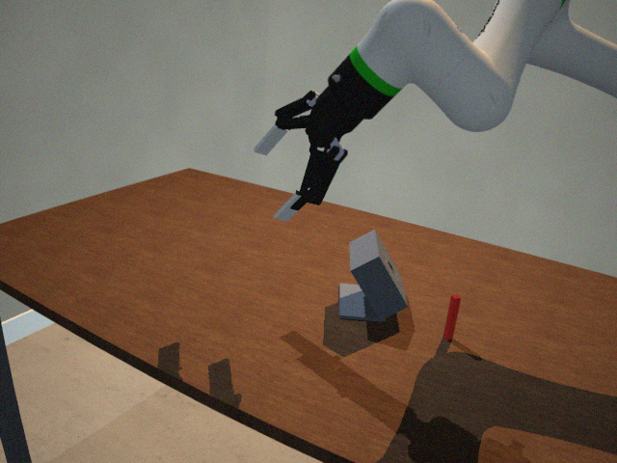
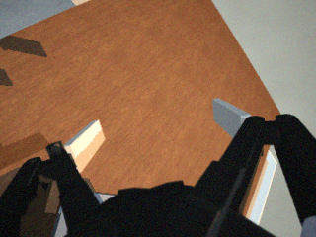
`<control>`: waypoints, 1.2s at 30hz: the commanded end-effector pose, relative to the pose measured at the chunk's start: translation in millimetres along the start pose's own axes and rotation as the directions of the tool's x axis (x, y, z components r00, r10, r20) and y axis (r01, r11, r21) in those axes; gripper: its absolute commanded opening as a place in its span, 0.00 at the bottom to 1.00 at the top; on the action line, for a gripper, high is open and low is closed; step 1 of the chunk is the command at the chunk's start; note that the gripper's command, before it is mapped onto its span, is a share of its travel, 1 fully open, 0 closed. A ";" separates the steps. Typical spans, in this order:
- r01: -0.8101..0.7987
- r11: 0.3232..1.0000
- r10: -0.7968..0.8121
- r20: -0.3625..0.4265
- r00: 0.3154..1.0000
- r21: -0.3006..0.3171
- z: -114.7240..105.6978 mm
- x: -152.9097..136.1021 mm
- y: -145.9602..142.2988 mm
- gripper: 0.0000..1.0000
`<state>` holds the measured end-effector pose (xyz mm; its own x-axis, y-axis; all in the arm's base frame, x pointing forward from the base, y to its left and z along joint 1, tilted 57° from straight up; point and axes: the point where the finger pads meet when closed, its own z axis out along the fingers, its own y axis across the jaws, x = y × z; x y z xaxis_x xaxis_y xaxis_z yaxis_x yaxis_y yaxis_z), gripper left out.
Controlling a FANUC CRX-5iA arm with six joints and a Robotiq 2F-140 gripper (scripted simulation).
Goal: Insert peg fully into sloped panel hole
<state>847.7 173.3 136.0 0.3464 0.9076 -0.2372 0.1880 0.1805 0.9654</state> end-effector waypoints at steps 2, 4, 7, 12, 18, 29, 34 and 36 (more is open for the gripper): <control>0.113 0.991 -0.115 0.026 0.993 0.065 -7.6 -13.9 -19.4 1.00; 0.113 0.991 -0.115 0.026 0.993 0.065 -7.6 -13.9 -19.4 1.00; 0.187 0.976 -0.192 0.031 0.981 0.107 -13.2 -23.4 -33.9 1.00; 0.292 0.941 -0.301 0.026 0.953 0.172 -22.8 -38.5 -56.1 1.00; 0.405 0.880 -0.417 -0.004 0.909 0.246 -33.7 -53.5 -83.2 1.00; 0.575 0.742 -0.588 -0.076 0.805 0.346 -56.1 -85.4 -123.7 1.00; 0.650 0.654 -0.662 -0.123 0.739 0.387 -69.4 -104.1 -143.0 1.00; 0.678 0.616 -0.688 -0.144 0.711 0.401 -75.0 -111.8 -150.6 1.00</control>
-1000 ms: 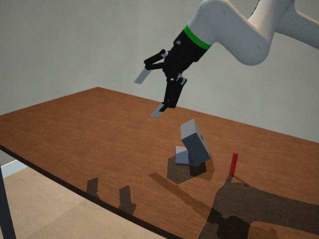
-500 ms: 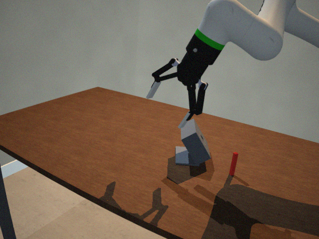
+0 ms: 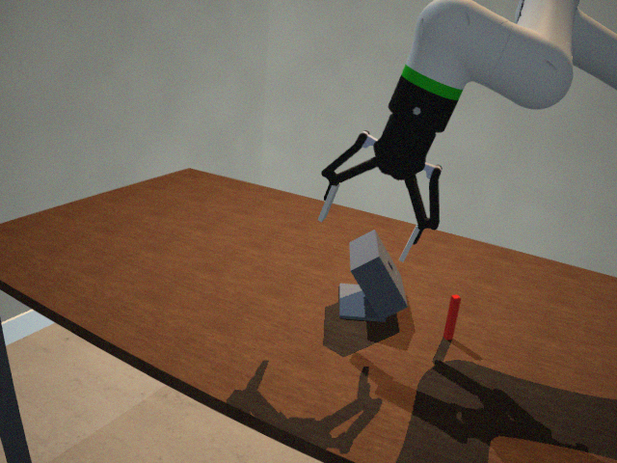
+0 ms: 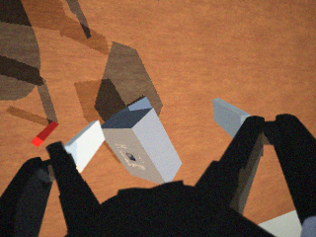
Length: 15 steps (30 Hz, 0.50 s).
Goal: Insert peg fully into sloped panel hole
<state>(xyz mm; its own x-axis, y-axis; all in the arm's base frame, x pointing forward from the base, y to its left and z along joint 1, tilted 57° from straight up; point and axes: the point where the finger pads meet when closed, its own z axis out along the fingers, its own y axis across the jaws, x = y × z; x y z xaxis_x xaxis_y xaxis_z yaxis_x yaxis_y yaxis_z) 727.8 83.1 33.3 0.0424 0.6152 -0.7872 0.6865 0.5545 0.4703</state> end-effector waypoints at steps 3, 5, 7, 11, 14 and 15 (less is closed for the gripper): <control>0.103 0.993 -0.103 -0.012 0.995 0.055 -3.5 -0.7 -26.5 1.00; 0.156 0.984 -0.155 -0.023 0.988 0.080 -5.3 -1.2 -41.3 1.00; 0.207 0.973 -0.204 -0.035 0.978 0.104 -7.3 -1.8 -56.2 1.00; 0.291 0.946 -0.285 -0.062 0.957 0.142 -11.1 -3.2 -81.4 1.00; 0.354 0.920 -0.344 -0.086 0.935 0.167 -14.3 -4.5 -100.2 1.00; 0.375 0.911 -0.363 -0.095 0.927 0.174 -15.5 -5.0 -106.6 1.00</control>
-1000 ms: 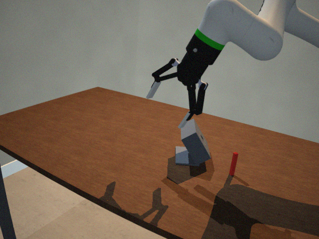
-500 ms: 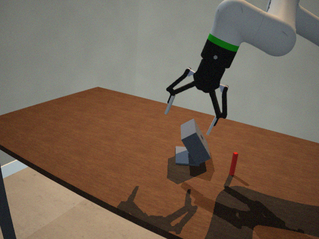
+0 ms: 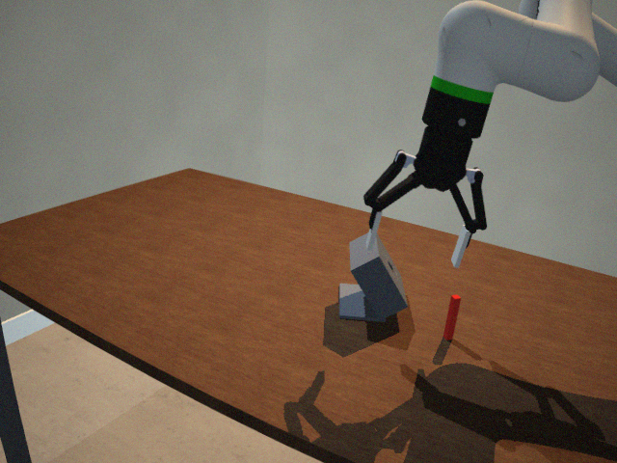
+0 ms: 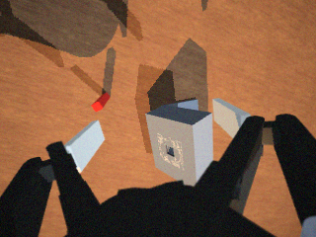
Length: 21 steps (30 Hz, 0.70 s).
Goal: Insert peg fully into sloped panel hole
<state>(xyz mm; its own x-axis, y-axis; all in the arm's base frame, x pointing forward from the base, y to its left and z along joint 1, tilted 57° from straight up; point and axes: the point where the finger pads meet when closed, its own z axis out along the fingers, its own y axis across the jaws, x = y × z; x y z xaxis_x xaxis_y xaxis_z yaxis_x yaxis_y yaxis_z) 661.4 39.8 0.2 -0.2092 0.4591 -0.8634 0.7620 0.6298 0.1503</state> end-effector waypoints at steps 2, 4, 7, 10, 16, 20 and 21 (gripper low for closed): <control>0.122 0.991 -0.120 -0.032 0.992 0.059 -1.8 8.0 -33.9 1.00; 0.122 0.991 -0.120 -0.032 0.992 0.059 -1.8 8.0 -33.9 1.00; 0.202 0.976 -0.197 -0.058 0.979 0.087 -2.9 12.8 -55.6 1.00; 0.271 0.956 -0.263 -0.084 0.961 0.111 -4.3 17.0 -76.0 1.00; 0.283 0.952 -0.274 -0.089 0.958 0.115 -2.5 17.9 -79.9 1.00; 0.283 0.952 -0.274 -0.089 0.958 0.115 2.8 18.1 -80.6 1.00; 0.283 0.952 -0.274 -0.089 0.958 0.115 2.8 18.1 -80.6 1.00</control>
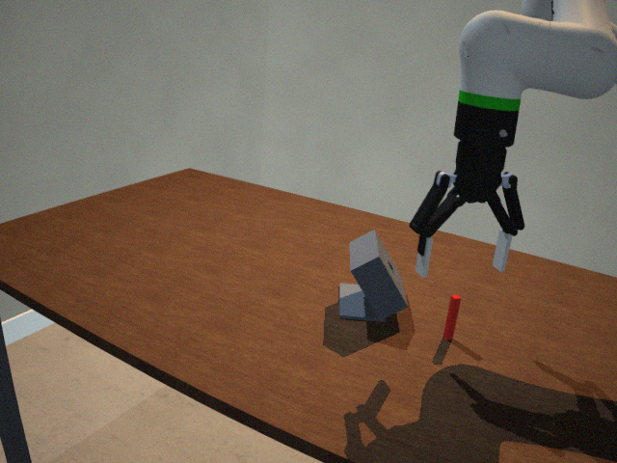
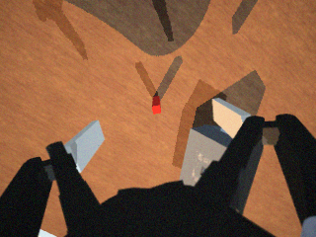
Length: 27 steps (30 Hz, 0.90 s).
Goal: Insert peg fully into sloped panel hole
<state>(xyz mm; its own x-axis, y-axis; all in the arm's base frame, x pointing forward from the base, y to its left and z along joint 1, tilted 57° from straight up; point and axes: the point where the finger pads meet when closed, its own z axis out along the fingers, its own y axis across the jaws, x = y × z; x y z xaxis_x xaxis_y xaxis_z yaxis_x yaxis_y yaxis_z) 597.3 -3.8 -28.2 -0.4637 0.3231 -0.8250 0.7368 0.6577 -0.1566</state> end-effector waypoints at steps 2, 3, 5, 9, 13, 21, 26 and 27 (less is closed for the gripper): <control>0.000 1.000 0.000 0.000 1.000 0.000 4.0 0.1 0.2 1.00; 0.000 1.000 0.000 0.000 1.000 0.000 5.5 0.1 0.1 1.00; 0.000 1.000 0.000 0.000 1.000 0.000 8.5 0.2 0.1 1.00; 0.000 1.000 0.000 0.000 1.000 0.000 15.1 0.1 0.2 1.00; 0.000 1.000 0.000 0.000 1.000 0.000 21.8 0.0 0.3 1.00; 0.000 1.000 0.000 0.000 1.000 0.000 31.8 0.0 0.3 1.00; 0.000 1.000 0.000 0.000 1.000 0.000 40.1 0.0 0.3 1.00; 0.000 1.000 0.000 0.000 1.000 0.000 41.8 0.0 0.3 1.00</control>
<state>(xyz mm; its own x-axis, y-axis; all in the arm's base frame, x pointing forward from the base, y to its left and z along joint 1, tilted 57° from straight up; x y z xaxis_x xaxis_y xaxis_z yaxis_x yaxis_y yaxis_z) 616.2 -29.7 -48.8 -0.4639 0.3231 -0.8248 0.7369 0.6575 -0.1569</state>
